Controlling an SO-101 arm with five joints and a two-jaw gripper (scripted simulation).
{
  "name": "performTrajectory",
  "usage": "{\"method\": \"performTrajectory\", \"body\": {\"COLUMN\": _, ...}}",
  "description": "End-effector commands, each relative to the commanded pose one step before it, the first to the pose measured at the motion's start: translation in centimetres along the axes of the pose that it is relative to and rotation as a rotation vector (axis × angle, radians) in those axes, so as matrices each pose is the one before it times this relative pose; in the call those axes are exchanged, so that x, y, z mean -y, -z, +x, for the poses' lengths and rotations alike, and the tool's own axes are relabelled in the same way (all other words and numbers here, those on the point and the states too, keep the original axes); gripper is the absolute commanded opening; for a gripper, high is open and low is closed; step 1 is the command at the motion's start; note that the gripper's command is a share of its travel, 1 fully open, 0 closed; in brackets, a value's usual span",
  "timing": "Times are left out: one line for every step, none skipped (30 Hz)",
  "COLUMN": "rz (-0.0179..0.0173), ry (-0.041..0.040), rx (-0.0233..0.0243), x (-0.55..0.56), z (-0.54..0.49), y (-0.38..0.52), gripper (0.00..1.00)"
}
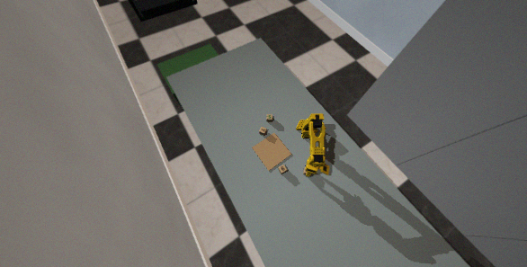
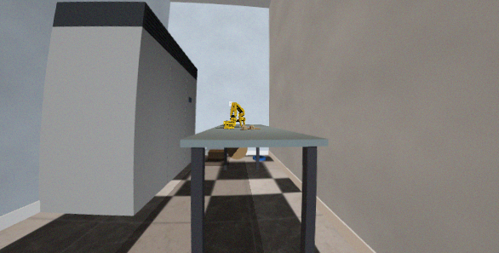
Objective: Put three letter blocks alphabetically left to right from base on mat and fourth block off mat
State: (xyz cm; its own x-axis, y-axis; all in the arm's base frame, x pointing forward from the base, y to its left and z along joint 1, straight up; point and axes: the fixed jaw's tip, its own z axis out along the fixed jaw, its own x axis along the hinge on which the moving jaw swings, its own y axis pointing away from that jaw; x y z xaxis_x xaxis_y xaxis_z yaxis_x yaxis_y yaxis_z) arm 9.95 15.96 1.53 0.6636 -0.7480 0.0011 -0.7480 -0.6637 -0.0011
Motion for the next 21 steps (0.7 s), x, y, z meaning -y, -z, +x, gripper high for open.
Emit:
{"method": "performTrajectory", "body": {"rz": 0.1059, "ry": -0.00115, "rx": 0.03117, "x": 1.882, "z": -0.431, "y": 1.6827, "gripper": 0.21}}
{"method": "performTrajectory", "body": {"rz": 0.00002, "ry": 0.0, "rx": -0.00006, "x": 0.039, "z": 0.001, "y": -0.0029, "gripper": 0.21}}
{"method": "performTrajectory", "body": {"rz": 0.00002, "ry": 0.0, "rx": -0.00005, "x": 0.037, "z": 0.001, "y": -0.0028, "gripper": 0.2}}
{"method": "performTrajectory", "body": {"rz": 0.0, "ry": 0.0, "rx": 0.0, "x": 0.0, "z": 0.0, "y": 0.0, "gripper": 0.2}}
{"method": "performTrajectory", "body": {"rz": 0.0, "ry": 0.0, "rx": 0.0, "x": 0.0, "z": 0.0, "y": 0.0, "gripper": 0.2}}
{"method": "performTrajectory", "body": {"rz": 0.00001, "ry": 0.0, "rx": -0.00005, "x": 0.034, "z": 0.001, "y": -0.0027, "gripper": 0.19}}
{"method": "performTrajectory", "body": {"rz": 0.00001, "ry": 0.0, "rx": -0.00005, "x": 0.032, "z": 0.001, "y": -0.0026, "gripper": 0.19}}
{"method": "performTrajectory", "body": {"rz": 0.00001, "ry": 0.0, "rx": -0.00004, "x": 0.029, "z": 0.001, "y": -0.0024, "gripper": 0.18}}
{"method": "performTrajectory", "body": {"rz": 0.00001, "ry": 0.0, "rx": -0.00004, "x": 0.026, "z": 0.001, "y": -0.0022, "gripper": 0.18}}
{"method": "performTrajectory", "body": {"rz": 0.00001, "ry": 0.0, "rx": -0.00003, "x": 0.023, "z": 0.001, "y": -0.002, "gripper": 0.17}}
{"method": "performTrajectory", "body": {"rz": 0.00001, "ry": 0.0, "rx": -0.00003, "x": 0.02, "z": 0.001, "y": -0.0017, "gripper": 0.17}}
{"method": "performTrajectory", "body": {"rz": 0.00001, "ry": 0.0, "rx": -0.00003, "x": 0.017, "z": 0.001, "y": -0.0015, "gripper": 0.17}}
{"method": "performTrajectory", "body": {"rz": 0.00001, "ry": 0.0, "rx": -0.00002, "x": 0.014, "z": 0.001, "y": -0.0012, "gripper": 0.16}}
{"method": "performTrajectory", "body": {"rz": 0.0, "ry": 0.0, "rx": -0.00002, "x": 0.011, "z": 0.0, "y": -0.001, "gripper": 0.16}}
{"method": "performTrajectory", "body": {"rz": 0.0, "ry": 0.0, "rx": -0.00001, "x": 0.008, "z": 0.0, "y": -0.0007, "gripper": 0.16}}
{"method": "performTrajectory", "body": {"rz": 0.0, "ry": 0.0, "rx": -0.00001, "x": 0.006, "z": 0.0, "y": -0.0005, "gripper": 0.16}}
{"method": "performTrajectory", "body": {"rz": 0.0, "ry": 0.0, "rx": -0.00001, "x": 0.004, "z": 0.0, "y": -0.0003, "gripper": 0.16}}
{"method": "performTrajectory", "body": {"rz": 0.0, "ry": 0.0, "rx": 0.0, "x": 0.002, "z": 0.0, "y": -0.0002, "gripper": 0.16}}
{"method": "performTrajectory", "body": {"rz": 0.0, "ry": 0.0, "rx": 0.0, "x": 0.001, "z": 0.0, "y": -0.0001, "gripper": 0.16}}
{"method": "performTrajectory", "body": {"rz": 0.0, "ry": 0.0, "rx": 0.0, "x": 0.0, "z": 0.0, "y": 0.0, "gripper": 0.16}}
{"method": "performTrajectory", "body": {"rz": 0.0, "ry": 0.0, "rx": 0.0, "x": 0.0, "z": 0.0, "y": 0.0, "gripper": 0.16}}
